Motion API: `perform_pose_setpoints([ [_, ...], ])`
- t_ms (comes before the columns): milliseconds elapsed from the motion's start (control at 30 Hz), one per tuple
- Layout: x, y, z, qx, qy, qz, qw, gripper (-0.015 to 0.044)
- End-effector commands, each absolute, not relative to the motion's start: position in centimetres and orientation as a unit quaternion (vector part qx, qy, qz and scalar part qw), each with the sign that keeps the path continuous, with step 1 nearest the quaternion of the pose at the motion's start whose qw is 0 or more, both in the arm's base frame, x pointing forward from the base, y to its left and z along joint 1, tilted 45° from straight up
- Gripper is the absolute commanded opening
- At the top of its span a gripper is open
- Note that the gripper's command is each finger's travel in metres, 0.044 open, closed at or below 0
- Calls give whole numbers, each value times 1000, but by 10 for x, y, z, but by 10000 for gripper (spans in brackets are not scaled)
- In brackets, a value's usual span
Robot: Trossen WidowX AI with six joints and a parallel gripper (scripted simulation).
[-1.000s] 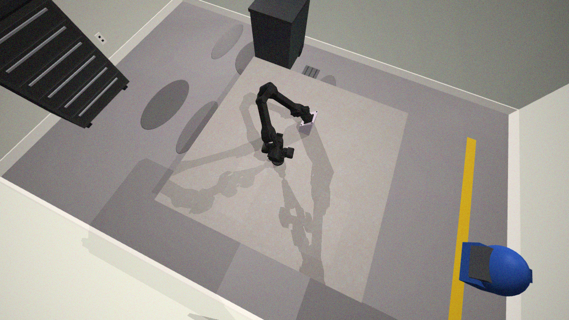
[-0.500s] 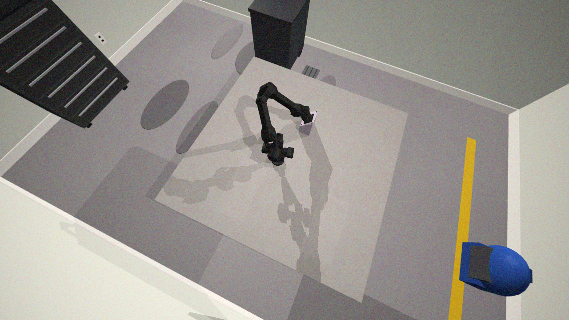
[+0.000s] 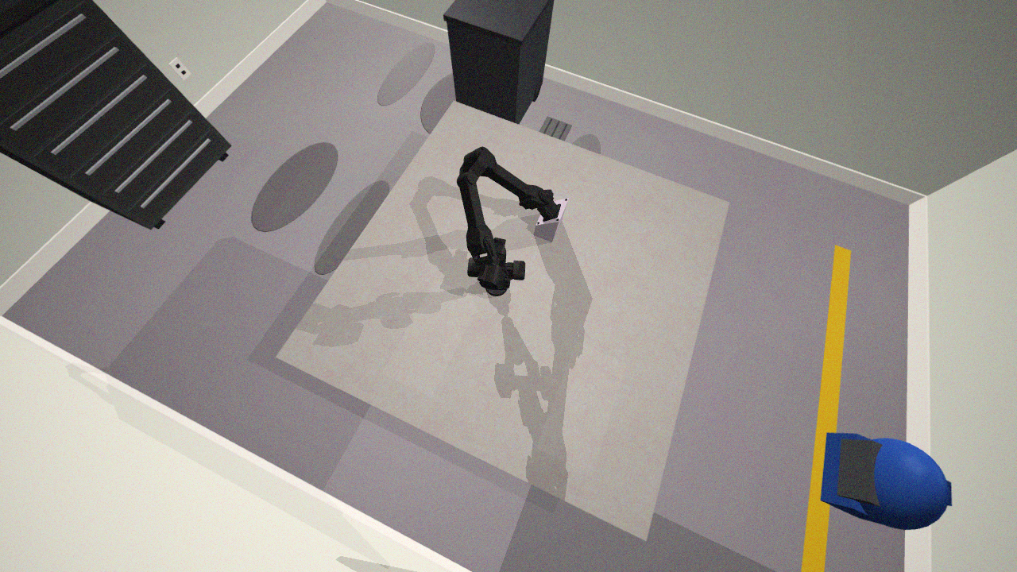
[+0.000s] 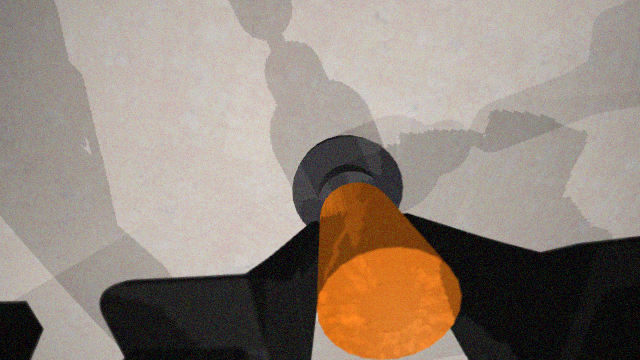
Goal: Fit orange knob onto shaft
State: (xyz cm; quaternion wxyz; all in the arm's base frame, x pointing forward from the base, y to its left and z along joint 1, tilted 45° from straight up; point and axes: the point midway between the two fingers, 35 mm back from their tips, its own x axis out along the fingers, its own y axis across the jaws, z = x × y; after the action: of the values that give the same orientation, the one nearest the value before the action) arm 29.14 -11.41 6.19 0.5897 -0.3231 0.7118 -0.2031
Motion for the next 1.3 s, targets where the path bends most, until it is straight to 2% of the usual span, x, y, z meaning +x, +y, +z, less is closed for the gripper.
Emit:
perform_pose_setpoints([
  [0, 293, -114, 62, -348, 718, -172, 577, 0],
  [900, 293, -113, 63, -348, 719, -172, 577, 0],
  [1267, 293, -114, 62, -407, 733, -96, 537, 0],
])
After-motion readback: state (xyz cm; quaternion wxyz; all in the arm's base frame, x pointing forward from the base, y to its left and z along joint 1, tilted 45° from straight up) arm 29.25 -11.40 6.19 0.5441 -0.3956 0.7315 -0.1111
